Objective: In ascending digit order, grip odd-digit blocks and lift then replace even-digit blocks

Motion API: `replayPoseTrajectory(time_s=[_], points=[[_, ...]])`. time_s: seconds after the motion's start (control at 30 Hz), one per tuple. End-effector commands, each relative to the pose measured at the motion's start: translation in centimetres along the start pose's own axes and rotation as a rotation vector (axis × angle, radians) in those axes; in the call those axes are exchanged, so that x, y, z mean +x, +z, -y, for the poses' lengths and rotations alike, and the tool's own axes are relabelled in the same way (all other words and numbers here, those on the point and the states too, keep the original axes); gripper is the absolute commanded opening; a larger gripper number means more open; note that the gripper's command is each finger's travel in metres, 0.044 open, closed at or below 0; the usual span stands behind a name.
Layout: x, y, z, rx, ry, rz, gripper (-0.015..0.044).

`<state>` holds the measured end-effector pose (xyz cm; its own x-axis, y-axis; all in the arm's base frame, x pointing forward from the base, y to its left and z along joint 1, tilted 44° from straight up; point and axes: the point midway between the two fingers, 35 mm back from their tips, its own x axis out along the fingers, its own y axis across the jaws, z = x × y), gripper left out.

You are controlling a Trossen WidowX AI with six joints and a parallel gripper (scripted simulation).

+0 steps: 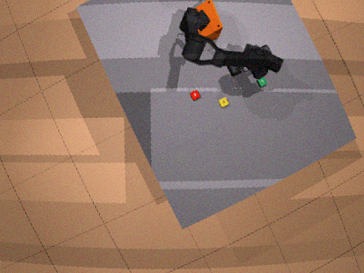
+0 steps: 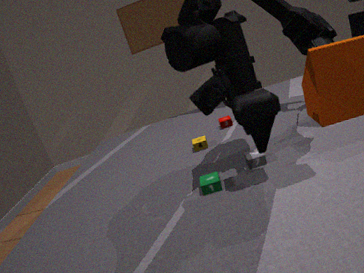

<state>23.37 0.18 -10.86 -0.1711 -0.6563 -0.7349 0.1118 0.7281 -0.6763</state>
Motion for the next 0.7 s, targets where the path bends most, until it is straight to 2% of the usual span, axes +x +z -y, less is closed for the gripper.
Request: replayPoseTrajectory(time_s=[0.0, 0.47, 0.67], points=[[1.0, -0.2, 0.1, -0.006, -0.007, -0.006, 0.0400], [3.0, -0.2, 0.2, -0.005, -0.008, -0.006, 0.0400], [3.0, -0.2, 0.2, -0.005, -0.008, -0.006, 0.0242]])
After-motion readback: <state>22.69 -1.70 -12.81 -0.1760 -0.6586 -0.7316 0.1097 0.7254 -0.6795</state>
